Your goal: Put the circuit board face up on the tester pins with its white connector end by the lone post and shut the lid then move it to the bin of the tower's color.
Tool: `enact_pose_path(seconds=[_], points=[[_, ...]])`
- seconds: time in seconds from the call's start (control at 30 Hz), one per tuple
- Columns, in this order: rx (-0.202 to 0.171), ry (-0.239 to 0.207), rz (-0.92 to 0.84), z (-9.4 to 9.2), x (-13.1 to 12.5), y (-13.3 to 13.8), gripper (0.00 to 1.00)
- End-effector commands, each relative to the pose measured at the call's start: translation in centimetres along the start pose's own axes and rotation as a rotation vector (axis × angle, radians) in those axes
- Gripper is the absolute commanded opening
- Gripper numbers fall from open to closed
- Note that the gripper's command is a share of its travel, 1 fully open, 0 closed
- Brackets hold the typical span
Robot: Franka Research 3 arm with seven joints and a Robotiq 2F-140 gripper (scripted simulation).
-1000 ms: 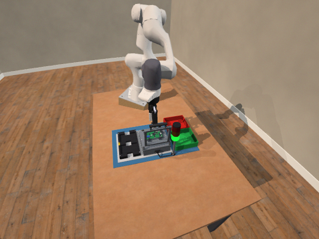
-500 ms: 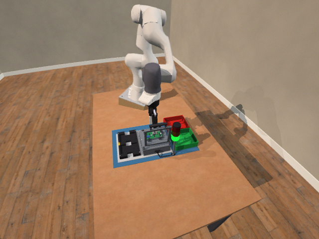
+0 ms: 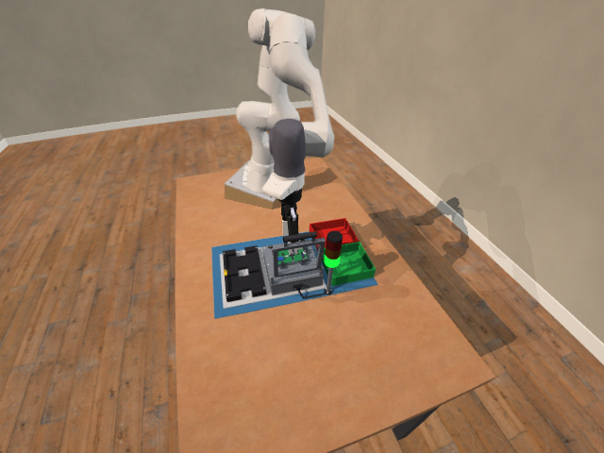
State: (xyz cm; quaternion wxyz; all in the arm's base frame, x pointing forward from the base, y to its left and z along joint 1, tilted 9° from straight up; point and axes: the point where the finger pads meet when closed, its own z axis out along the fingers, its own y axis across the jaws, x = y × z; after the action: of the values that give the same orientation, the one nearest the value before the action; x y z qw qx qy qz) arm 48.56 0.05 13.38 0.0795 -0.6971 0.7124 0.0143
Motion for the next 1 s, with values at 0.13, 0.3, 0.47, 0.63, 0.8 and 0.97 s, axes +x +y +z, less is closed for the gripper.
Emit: enact_pose_path(seconds=[0.13,0.3,0.47,0.63,0.8,0.97], points=[[0.001,-0.002,-0.002,0.1,-0.1,0.0,0.58],[0.001,-0.002,-0.002,0.8,-0.1,0.0,0.58],[0.001,-0.002,-0.002,1.7,-0.1,0.0,0.58],[0.001,-0.002,-0.002,3.5,-0.2,0.0,0.58],[0.001,-0.002,-0.002,5.0,-0.2,0.0,0.58],[0.001,-0.002,-0.002,5.4,-0.2,0.0,0.58]])
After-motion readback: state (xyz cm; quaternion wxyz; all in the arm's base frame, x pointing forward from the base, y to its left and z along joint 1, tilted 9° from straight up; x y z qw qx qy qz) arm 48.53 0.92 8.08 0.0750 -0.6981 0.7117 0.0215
